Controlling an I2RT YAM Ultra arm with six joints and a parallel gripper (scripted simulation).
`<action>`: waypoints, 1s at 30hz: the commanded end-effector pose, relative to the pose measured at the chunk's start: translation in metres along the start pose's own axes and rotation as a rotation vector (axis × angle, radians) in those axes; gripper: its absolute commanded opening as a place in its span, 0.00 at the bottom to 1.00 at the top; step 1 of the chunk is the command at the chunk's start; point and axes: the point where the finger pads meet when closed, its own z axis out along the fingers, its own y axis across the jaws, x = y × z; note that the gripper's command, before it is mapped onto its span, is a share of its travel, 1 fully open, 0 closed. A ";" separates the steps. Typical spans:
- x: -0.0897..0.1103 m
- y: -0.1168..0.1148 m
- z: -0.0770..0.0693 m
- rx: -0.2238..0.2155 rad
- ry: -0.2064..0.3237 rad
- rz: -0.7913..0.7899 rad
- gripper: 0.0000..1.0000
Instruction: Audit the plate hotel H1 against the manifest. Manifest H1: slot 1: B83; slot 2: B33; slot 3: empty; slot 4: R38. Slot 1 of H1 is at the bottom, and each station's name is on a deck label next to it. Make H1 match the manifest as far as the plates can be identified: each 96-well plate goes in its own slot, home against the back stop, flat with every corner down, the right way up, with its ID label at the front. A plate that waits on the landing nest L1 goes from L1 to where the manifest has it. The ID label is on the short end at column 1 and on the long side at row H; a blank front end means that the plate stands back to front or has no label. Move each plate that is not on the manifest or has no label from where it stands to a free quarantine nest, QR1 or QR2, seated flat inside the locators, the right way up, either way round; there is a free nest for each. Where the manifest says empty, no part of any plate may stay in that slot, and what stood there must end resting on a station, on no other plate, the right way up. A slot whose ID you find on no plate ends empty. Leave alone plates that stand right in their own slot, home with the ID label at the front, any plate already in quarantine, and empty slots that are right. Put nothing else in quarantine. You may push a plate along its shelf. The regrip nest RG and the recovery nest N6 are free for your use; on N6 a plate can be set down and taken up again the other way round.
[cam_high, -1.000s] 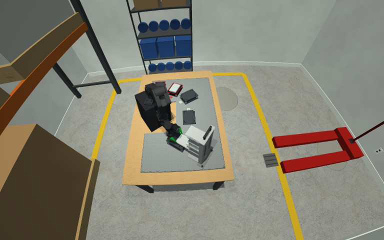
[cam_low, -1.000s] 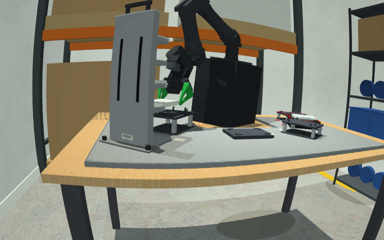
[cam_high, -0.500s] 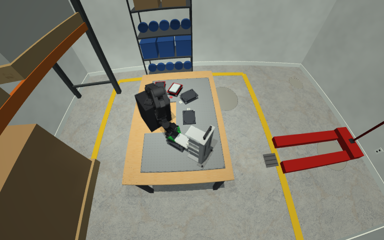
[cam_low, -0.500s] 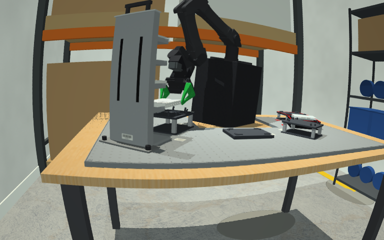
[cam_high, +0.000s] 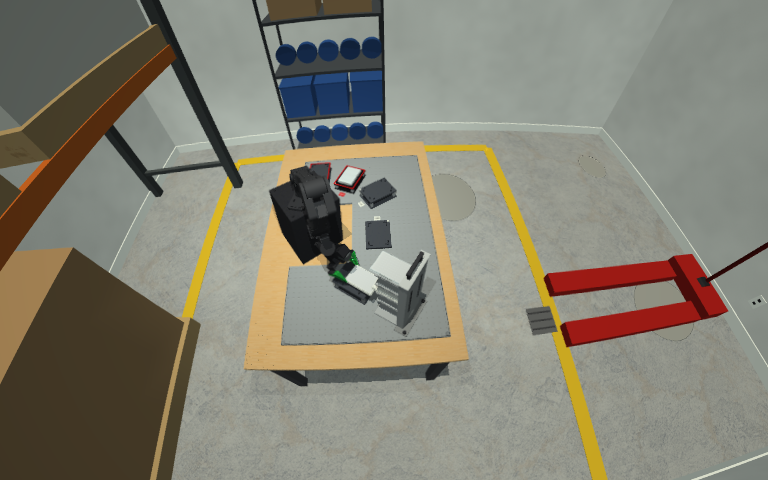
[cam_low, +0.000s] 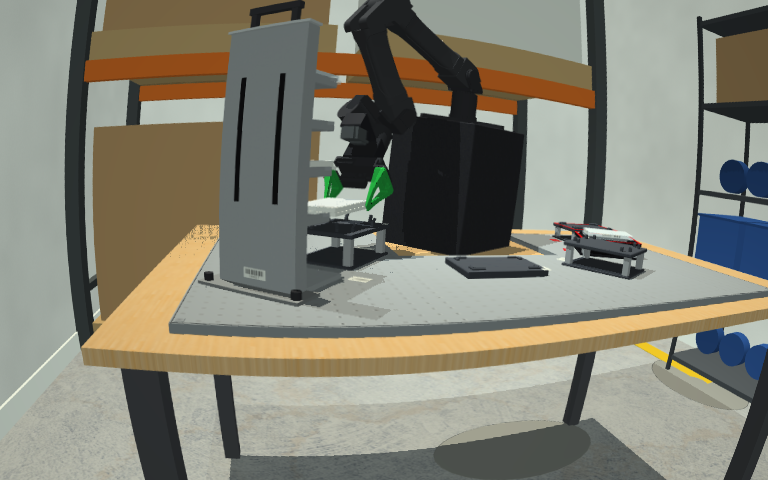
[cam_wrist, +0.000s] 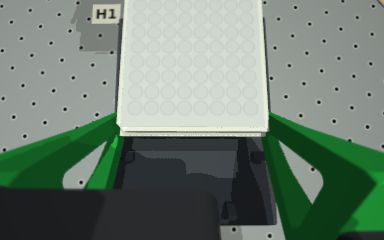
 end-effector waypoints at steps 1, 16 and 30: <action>0.007 0.003 -0.007 -0.007 -0.007 0.001 0.86; 0.022 0.003 -0.016 -0.008 -0.007 0.002 0.86; 0.021 -0.005 -0.013 0.003 -0.037 -0.019 0.86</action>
